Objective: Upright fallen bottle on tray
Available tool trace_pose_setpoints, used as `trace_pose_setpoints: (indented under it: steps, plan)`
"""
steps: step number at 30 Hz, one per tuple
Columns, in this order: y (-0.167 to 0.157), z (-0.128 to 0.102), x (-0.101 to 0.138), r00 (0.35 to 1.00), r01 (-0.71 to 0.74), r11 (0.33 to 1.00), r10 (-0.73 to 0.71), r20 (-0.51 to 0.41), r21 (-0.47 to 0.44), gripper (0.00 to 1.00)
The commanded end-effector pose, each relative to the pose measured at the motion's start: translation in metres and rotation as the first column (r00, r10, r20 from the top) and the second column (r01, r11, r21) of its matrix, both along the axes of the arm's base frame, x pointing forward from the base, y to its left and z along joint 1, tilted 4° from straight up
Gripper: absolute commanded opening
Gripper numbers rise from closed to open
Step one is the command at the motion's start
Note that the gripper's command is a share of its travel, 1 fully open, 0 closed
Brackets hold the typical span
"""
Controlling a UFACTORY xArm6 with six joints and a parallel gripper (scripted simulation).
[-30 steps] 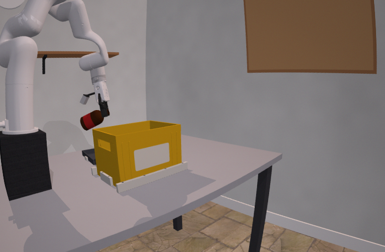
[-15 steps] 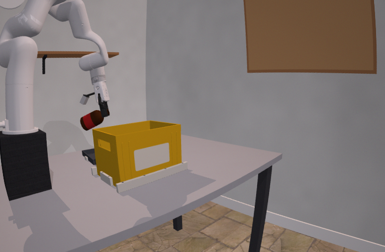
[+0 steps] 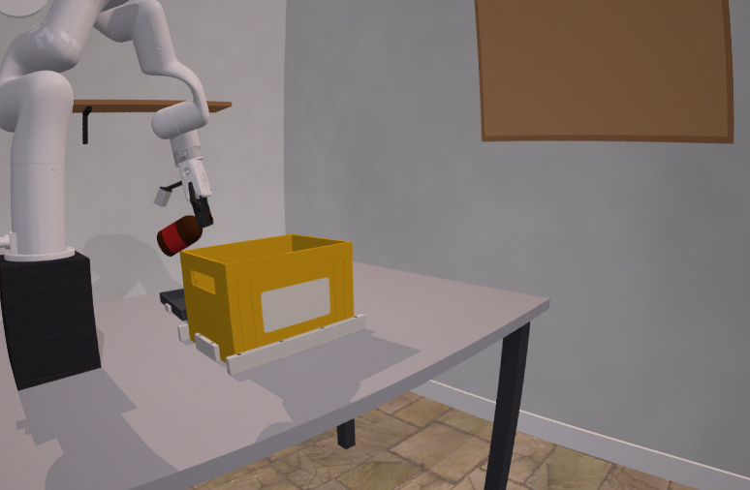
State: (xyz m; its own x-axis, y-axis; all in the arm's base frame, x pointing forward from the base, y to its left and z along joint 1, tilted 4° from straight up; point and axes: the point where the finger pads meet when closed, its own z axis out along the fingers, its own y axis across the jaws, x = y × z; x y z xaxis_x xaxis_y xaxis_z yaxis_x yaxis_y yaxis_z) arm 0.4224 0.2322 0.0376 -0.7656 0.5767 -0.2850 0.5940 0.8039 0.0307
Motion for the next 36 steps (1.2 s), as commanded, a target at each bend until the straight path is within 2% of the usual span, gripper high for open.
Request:
trace_pose_setpoints:
  steps: [1,16,36]
  plan:
    - [0.0010,0.0018,0.0009,1.000,0.002,1.000,-0.001,0.031,-0.018,0.00]
    - [0.0017,0.0027,0.0014,0.996,0.005,0.999,0.000,0.088,-0.050,0.00]
    - [0.0018,0.0028,0.0014,0.996,0.005,0.999,0.000,0.093,-0.052,0.00]
